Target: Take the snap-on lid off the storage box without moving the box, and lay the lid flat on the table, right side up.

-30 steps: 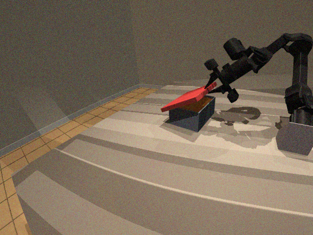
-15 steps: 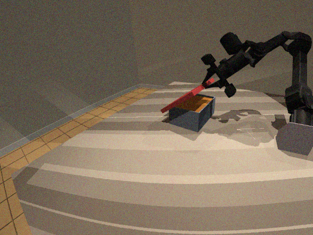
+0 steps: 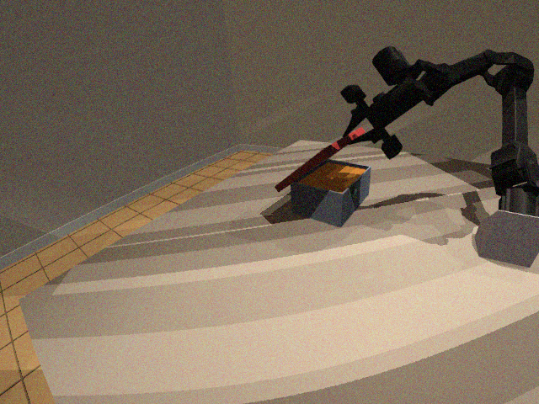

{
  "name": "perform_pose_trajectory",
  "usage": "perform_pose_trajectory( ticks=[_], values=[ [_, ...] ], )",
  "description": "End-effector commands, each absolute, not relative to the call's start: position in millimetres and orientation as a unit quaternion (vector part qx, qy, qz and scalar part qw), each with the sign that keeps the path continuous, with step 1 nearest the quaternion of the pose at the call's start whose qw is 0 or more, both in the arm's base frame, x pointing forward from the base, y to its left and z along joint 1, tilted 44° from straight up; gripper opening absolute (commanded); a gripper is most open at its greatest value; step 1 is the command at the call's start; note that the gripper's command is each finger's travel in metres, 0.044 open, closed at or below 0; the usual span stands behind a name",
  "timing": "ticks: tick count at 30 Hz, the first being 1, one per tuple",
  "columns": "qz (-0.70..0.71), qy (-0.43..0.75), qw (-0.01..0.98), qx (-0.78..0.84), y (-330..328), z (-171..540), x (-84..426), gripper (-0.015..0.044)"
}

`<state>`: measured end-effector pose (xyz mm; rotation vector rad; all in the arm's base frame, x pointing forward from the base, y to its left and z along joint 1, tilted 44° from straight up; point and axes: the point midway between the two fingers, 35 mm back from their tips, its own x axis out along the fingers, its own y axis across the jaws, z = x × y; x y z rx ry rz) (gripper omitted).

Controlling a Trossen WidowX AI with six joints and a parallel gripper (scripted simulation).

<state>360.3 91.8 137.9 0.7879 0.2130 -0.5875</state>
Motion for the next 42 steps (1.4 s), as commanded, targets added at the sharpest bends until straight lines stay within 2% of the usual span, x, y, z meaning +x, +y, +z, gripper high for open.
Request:
perform_pose_trajectory(
  ticks=[1, 42],
  values=[
    [-0.278, 0.098, 0.875, 0.383, 98.3, 145.6, 362.0, 0.0],
    [-0.278, 0.098, 0.875, 0.383, 132.3, 180.8, 357.0, 0.0]
  ],
)
